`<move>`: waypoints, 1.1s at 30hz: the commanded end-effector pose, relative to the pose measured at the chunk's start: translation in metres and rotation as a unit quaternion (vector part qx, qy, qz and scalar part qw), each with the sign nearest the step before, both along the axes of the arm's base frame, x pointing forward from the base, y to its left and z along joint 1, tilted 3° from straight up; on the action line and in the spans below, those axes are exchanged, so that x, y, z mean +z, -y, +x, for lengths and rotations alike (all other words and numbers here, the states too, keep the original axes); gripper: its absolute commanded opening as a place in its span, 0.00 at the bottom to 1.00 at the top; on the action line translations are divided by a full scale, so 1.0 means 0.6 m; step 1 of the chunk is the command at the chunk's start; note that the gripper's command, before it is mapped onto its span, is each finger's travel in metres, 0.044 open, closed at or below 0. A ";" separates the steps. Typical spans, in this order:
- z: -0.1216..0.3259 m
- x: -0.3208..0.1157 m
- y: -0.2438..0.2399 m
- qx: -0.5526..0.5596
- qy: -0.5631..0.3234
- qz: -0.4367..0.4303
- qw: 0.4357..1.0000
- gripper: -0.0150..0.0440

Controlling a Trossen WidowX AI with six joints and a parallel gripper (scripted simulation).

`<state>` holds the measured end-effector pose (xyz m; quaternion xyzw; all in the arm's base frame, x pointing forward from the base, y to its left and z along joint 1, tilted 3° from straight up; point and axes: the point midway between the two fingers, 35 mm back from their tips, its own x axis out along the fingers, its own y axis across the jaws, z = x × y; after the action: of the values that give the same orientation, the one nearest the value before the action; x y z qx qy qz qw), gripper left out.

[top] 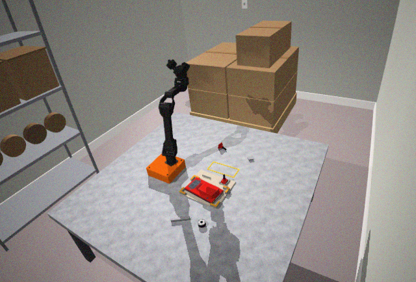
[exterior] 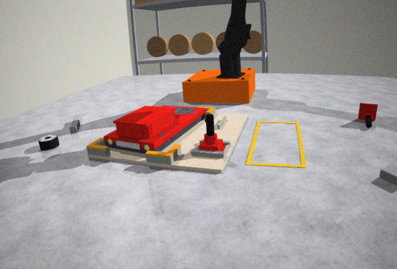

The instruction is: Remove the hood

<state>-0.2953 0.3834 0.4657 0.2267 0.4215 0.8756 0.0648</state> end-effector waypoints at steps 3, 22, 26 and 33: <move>0.082 -0.030 -0.072 -0.091 0.024 -0.023 0.995 1.00; 0.496 -0.162 -0.209 -0.402 0.111 -0.150 0.896 1.00; 0.601 -0.205 -0.207 -0.467 0.143 -0.183 0.853 1.00; 0.779 -0.282 -0.162 -0.558 0.200 -0.250 0.765 1.00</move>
<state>0.1373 0.4927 0.3167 0.2334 0.3979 0.6114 0.6429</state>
